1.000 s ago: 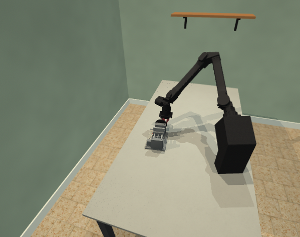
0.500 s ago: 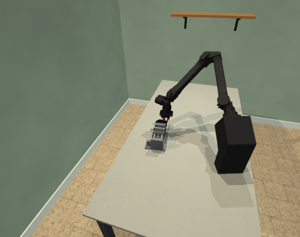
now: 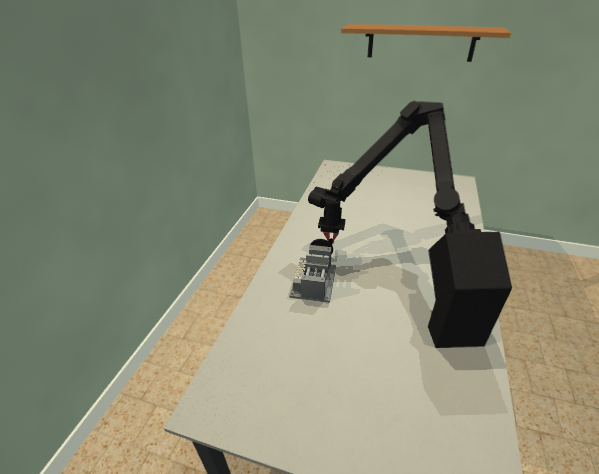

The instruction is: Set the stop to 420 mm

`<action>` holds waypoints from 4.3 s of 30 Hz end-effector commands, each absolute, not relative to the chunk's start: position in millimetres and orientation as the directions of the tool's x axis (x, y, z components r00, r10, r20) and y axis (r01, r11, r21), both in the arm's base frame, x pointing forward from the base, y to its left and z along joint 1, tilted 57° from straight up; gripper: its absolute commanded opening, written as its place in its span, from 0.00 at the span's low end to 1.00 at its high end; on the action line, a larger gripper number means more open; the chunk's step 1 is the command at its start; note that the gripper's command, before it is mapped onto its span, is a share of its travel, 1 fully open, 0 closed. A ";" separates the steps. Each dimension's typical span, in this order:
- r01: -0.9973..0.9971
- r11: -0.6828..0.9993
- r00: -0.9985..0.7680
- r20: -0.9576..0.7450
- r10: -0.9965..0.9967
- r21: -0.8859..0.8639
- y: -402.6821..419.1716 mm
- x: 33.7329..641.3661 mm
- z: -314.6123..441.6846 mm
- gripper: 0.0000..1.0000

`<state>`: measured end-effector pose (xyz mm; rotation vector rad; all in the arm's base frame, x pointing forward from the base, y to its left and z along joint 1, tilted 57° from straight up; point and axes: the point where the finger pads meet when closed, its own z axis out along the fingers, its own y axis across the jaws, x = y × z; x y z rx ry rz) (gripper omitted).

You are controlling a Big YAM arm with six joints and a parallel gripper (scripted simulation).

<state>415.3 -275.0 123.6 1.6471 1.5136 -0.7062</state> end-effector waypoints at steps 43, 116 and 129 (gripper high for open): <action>0.980 0.029 0.148 -0.819 0.554 0.196 -240.2 459.6 156.1 0.06; 0.982 0.000 0.157 -0.822 0.547 0.188 -283.4 493.9 142.2 0.06; 0.982 0.004 0.154 -0.822 0.548 0.187 -293.6 497.5 134.3 0.06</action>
